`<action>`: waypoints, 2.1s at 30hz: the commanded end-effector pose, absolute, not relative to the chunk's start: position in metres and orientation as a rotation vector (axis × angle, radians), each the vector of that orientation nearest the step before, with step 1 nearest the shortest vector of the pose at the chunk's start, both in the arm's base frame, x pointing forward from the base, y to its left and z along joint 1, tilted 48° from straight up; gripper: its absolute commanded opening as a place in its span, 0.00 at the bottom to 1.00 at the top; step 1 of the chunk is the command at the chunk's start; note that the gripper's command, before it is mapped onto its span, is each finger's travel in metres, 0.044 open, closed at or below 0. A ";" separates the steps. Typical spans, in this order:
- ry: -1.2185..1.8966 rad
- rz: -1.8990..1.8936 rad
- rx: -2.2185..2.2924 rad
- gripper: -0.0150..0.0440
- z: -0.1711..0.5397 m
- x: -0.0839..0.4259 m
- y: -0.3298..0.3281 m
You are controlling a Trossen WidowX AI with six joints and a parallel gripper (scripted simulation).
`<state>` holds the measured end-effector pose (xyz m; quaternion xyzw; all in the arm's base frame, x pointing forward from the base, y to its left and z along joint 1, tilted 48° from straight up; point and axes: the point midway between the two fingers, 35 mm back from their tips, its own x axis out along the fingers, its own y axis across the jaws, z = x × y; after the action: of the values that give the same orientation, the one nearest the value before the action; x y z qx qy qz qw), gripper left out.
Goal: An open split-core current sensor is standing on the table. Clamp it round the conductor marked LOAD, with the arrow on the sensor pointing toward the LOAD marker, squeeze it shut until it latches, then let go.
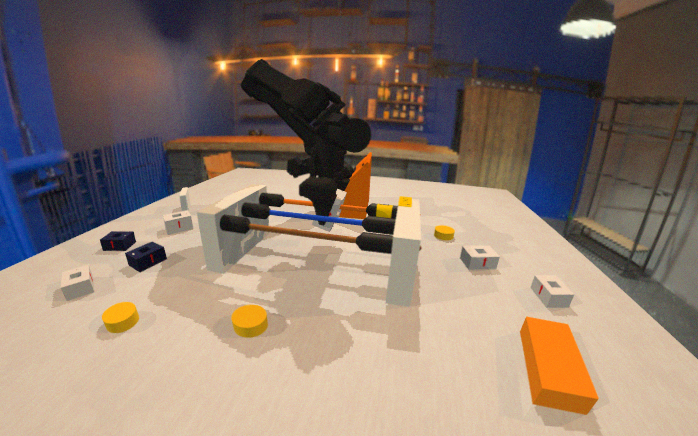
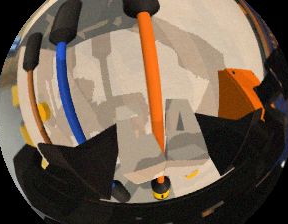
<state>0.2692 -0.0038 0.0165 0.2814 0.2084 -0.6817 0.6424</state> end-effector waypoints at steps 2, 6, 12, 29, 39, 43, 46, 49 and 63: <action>0.472 -1.550 0.641 0.25 0.017 0.270 -0.004; 0.472 -1.550 0.641 0.25 0.017 0.270 -0.004; 0.475 -1.553 0.641 0.48 0.017 0.269 -0.004; 0.592 -1.774 0.621 1.00 0.025 0.273 0.013; 0.594 -1.780 0.621 1.00 0.017 0.270 0.006; 0.602 -1.799 0.617 1.00 0.012 0.268 0.002; 0.611 -1.822 0.612 1.00 0.009 0.267 -0.001; 0.622 -1.848 0.606 1.00 0.007 0.264 -0.003; 0.641 -1.890 0.597 1.00 0.006 0.253 -0.001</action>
<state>0.2607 -0.0008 0.0071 0.2526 0.2600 -0.7757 0.5167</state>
